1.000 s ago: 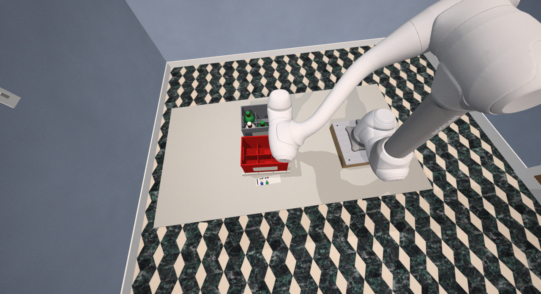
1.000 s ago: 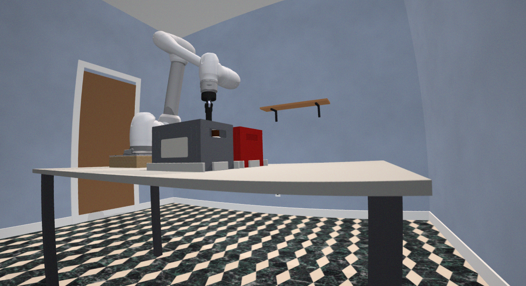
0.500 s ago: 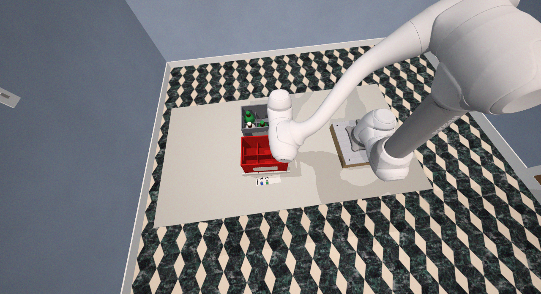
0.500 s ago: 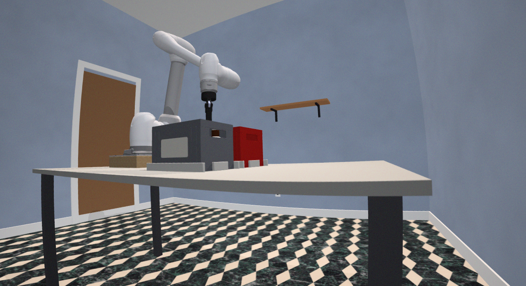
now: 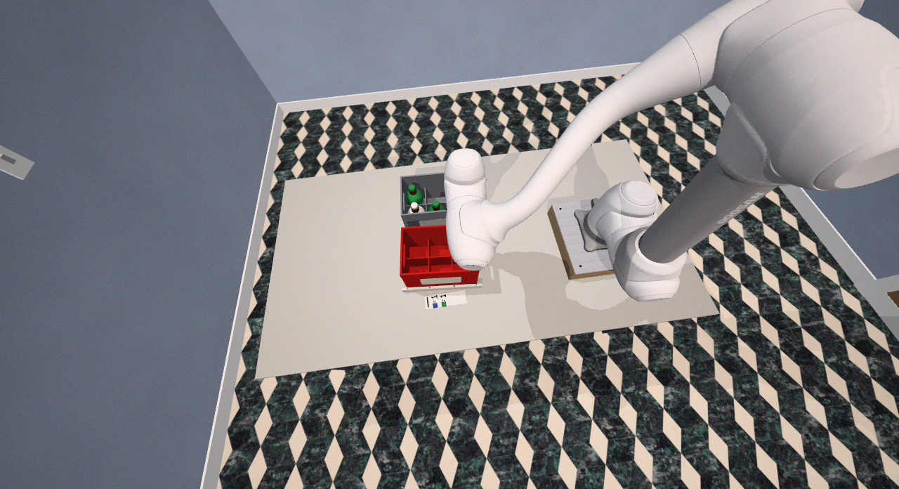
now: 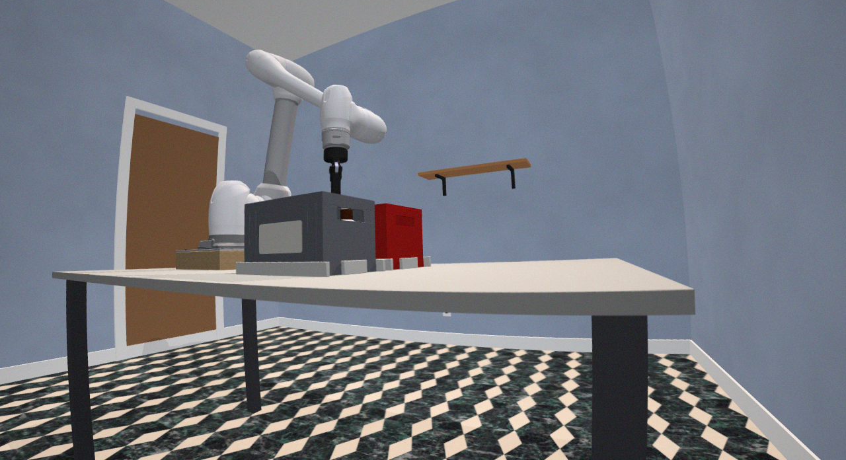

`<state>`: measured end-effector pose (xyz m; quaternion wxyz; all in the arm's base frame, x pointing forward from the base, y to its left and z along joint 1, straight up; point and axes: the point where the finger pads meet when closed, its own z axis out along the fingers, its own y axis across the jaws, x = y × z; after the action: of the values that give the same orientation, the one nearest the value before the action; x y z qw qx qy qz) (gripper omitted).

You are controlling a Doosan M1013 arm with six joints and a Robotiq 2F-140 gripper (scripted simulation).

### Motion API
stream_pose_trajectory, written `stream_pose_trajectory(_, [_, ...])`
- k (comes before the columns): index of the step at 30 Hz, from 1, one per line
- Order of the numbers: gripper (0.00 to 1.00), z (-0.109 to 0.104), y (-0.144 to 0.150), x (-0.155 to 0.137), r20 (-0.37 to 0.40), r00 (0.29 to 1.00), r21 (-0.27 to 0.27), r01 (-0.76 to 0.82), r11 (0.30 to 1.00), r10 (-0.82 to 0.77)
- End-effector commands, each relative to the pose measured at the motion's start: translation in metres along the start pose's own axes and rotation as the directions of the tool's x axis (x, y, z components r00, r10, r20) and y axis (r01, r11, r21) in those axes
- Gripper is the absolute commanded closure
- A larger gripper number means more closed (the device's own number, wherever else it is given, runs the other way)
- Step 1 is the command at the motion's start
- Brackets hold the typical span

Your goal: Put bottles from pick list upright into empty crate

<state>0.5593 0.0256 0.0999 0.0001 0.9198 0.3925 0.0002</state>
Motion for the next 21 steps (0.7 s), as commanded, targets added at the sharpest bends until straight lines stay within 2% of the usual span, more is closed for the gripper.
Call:
stream_pose_trajectory(1, [1.0,-0.0001,0.0,0.0,0.0,1.0,0.0,0.0,1.0,0.0])
stream_pose_trajectory(4, [1.0,-0.0001,0.0,0.0,0.0,1.0,0.0,0.0,1.0,0.0])
stream_pose_trajectory(5, [0.62,0.0022,0.0,0.0,0.0,1.0,0.0,0.0,1.0,0.0])
stream_pose_trajectory(21, [0.62,0.0022,0.0,0.0,0.0,1.0,0.0,0.0,1.0,0.0])
